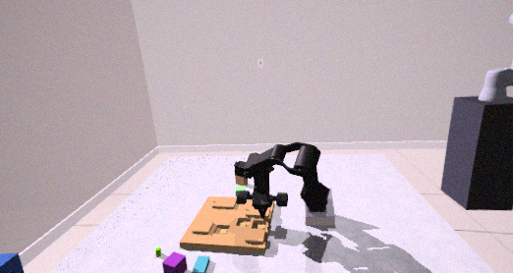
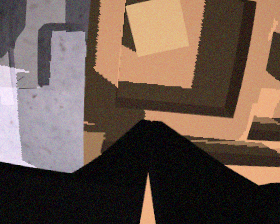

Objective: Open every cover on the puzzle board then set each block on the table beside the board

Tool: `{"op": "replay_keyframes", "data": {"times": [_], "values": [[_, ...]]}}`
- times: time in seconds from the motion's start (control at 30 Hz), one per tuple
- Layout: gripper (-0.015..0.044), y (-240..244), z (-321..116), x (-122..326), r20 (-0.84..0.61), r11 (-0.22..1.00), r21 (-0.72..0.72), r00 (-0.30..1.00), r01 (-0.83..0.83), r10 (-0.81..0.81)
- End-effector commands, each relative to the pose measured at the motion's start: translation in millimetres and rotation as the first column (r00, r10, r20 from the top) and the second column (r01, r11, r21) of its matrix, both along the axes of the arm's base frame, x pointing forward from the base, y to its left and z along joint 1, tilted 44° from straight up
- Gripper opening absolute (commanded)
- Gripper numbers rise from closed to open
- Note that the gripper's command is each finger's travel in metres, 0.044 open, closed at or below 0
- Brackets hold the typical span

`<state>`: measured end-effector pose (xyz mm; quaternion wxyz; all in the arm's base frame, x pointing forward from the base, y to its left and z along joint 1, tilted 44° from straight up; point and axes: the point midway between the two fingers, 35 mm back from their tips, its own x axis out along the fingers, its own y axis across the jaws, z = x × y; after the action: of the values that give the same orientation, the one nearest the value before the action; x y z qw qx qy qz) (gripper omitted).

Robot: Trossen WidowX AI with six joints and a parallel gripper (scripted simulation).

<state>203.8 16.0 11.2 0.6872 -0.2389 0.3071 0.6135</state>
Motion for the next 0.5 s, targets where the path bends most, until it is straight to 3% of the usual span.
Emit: {"op": "replay_keyframes", "data": {"times": [0.0, 0.47], "values": [[0.0000, -2, -3, -4, -0.011, 1.000, -0.002, 1.000, -0.006, 0.006], [0.0000, -15, 9, -4, -0.012, 1.000, -0.005, 1.000, -0.005, 0.005]]}}
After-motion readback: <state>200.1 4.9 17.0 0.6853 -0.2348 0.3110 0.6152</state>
